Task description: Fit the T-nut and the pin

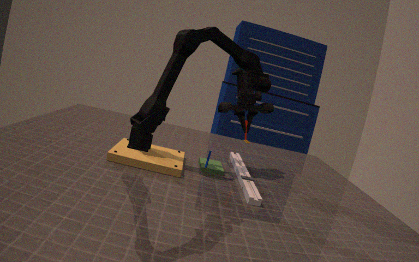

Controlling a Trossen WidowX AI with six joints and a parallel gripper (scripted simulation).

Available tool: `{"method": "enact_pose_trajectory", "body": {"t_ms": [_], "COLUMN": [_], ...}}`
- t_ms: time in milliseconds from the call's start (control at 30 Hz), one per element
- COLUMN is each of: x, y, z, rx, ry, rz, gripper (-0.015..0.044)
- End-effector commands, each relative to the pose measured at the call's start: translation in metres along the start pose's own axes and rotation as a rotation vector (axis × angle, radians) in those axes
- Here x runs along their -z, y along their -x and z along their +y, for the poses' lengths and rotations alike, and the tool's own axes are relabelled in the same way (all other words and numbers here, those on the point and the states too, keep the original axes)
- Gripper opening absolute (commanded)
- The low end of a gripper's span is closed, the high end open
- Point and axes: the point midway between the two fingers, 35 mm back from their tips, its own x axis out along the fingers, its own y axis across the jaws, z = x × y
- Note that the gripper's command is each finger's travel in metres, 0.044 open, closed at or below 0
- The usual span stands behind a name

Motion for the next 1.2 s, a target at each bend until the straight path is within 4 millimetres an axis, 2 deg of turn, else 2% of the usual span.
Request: {"method": "enact_pose_trajectory", "body": {"t_ms": [0,1167], "x": [-0.0005,0.0010], "y": [0.0004,-0.0006], "z": [-0.0009,-0.0071], "rx": [-0.016,-0.129], "ry": [-0.008,-0.031], "rz": [-0.003,-0.008], "gripper": [-0.0150,-0.0150]}}
